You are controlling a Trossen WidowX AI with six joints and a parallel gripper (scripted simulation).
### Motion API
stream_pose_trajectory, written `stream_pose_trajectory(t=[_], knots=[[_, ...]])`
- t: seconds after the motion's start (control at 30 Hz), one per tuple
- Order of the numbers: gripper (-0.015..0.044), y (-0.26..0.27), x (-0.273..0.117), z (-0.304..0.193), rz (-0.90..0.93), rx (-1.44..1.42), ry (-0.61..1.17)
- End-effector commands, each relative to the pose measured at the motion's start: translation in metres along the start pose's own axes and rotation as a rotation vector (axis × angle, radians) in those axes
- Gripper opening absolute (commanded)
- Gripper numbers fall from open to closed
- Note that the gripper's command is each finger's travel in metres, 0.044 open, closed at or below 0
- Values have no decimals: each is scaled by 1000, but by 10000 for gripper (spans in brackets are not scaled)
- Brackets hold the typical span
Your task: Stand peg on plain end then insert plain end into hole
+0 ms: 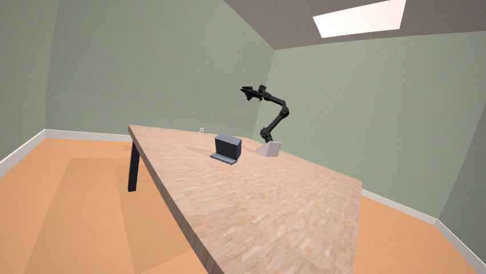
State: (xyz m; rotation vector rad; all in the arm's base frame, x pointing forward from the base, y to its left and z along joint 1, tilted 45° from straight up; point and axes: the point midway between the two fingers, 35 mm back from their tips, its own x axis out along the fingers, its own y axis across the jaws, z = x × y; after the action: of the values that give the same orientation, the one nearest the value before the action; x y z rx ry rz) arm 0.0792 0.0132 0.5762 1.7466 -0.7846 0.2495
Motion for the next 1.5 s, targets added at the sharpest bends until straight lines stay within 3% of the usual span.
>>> stream_pose_trajectory(t=[0.0,0.67,1.47], knots=[[440,-7,13,22,-34,-11,-42],[440,-49,58,92,-210,-168,-147],[440,-148,97,160,-573,-403,-223]])
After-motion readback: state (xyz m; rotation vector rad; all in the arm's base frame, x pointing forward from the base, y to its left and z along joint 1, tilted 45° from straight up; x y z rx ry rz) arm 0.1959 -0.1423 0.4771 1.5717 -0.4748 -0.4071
